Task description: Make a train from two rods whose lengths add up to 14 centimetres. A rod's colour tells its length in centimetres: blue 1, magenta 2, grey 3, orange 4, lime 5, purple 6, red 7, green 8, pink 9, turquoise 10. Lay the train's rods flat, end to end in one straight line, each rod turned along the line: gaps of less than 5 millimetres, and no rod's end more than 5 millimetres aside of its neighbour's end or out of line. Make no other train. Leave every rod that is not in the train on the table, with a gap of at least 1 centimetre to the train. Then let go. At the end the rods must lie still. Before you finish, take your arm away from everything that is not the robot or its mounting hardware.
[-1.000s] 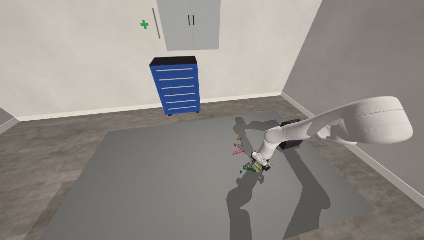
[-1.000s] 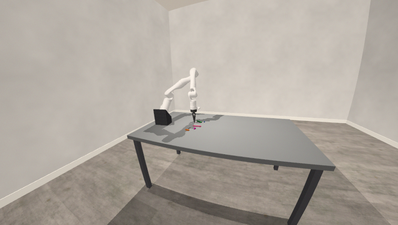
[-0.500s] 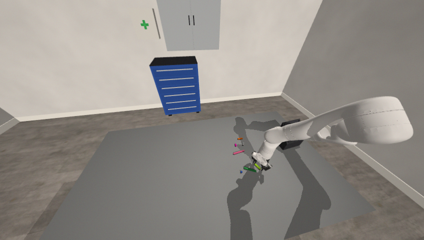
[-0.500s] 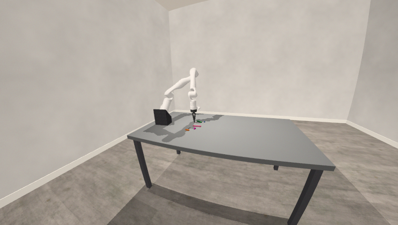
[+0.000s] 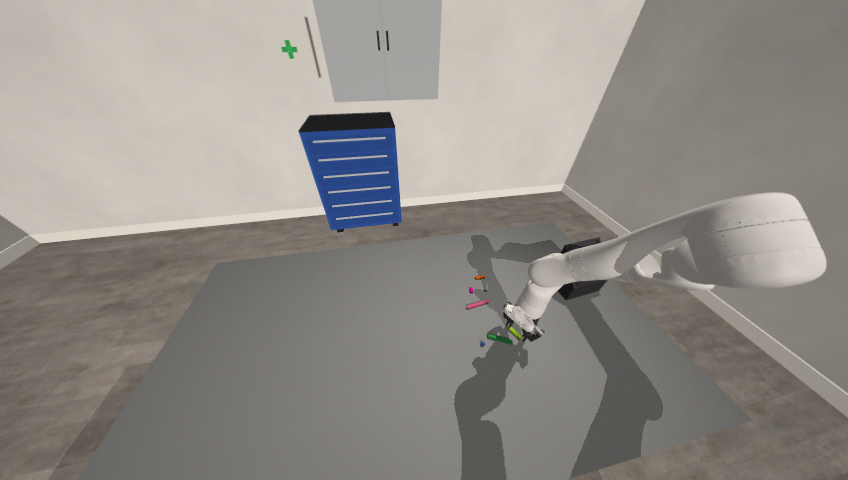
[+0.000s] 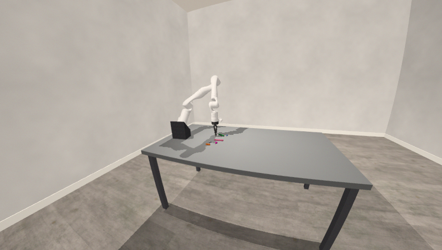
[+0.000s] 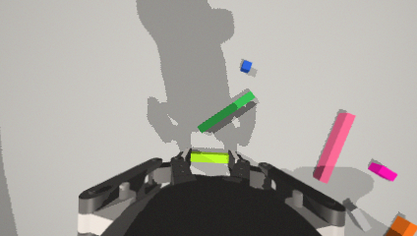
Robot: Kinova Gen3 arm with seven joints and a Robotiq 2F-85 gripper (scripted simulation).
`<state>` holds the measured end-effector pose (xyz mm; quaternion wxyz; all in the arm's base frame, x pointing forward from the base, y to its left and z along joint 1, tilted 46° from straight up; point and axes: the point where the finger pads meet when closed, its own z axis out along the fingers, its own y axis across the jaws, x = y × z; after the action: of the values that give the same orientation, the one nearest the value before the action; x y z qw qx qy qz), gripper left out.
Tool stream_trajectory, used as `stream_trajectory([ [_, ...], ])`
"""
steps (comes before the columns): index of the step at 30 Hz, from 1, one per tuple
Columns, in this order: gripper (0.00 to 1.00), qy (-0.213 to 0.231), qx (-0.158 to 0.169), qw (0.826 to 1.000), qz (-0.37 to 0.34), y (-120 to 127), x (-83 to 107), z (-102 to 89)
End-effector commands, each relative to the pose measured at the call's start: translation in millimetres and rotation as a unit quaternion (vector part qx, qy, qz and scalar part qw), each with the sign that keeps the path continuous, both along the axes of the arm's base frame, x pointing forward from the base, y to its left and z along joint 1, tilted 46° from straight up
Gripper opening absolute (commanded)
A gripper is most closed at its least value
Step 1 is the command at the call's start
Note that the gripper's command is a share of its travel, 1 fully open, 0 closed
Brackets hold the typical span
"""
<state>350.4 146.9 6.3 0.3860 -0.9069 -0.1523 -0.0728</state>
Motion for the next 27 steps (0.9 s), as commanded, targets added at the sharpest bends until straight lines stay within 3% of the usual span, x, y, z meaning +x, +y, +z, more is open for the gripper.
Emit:
stream_trajectory([
  [1,0.49,-0.001,-0.001,1.0,0.002,1.1,0.0,-1.1],
  [11,0.49,-0.002,-0.001,1.0,0.001,-6.1,0.6,6.2],
  [27,0.49,-0.001,-0.002,1.0,0.005,-59.6,-1.3,56.5],
])
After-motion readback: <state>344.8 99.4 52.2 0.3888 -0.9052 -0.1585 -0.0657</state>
